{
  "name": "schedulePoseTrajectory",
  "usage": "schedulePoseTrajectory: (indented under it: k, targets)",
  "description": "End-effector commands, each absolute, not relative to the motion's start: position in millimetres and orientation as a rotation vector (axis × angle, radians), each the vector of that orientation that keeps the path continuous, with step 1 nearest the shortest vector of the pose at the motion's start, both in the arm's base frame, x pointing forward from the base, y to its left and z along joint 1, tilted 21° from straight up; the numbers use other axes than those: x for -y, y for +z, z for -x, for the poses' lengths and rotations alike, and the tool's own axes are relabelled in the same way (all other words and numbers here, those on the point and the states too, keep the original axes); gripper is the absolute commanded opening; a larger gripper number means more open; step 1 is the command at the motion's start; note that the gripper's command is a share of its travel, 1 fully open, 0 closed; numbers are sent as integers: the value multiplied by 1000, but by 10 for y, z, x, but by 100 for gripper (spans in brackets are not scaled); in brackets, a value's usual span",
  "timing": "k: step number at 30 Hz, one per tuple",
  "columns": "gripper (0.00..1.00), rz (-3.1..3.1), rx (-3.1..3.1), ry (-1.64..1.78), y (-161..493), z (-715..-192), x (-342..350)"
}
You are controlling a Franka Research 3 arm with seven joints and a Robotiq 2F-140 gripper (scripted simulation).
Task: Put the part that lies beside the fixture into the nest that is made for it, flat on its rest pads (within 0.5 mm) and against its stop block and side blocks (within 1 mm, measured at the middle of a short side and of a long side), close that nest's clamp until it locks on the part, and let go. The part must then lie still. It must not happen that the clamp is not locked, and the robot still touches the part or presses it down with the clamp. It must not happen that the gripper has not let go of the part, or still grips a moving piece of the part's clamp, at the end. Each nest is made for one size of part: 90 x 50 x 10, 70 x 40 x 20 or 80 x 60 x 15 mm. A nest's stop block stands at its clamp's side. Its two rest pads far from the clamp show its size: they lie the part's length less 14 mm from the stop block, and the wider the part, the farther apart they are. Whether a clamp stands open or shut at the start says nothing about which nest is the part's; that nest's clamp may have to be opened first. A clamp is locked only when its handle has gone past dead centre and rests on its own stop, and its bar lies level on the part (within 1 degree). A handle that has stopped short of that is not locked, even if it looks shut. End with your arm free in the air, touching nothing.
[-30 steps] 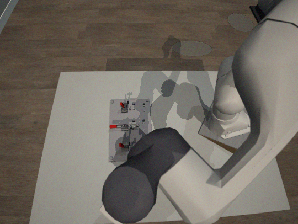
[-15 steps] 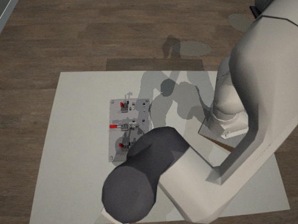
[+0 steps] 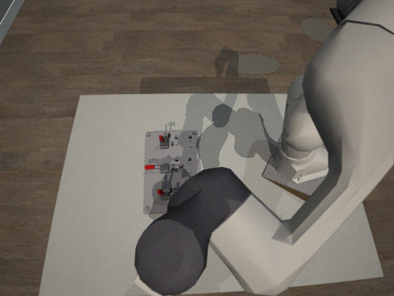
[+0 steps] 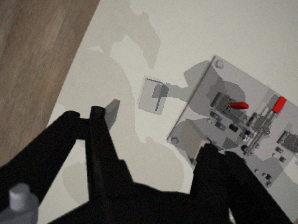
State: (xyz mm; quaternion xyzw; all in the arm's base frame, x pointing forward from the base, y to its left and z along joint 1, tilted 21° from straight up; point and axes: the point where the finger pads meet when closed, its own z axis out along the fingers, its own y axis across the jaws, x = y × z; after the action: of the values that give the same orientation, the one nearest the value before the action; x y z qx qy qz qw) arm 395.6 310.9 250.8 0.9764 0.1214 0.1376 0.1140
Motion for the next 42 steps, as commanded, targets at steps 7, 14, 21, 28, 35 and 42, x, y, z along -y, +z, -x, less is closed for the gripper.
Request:
schedulePoseTrajectory:
  k: [7, 14, 21, 28, 35, 42]
  targets:
    - [58, -2859, -370, 406, 2509, -3961, -3111]
    - [58, -2859, -370, 406, 2509, -3961, -3111]
    - [58, -2859, -370, 406, 2498, -3965, -3108]
    - [58, -2859, -370, 406, 2393, -3998, -3087]
    - [58, -2859, -370, 406, 2063, -4104, -3020]
    - [58, -2859, -370, 406, 1751, -4204, -2957]
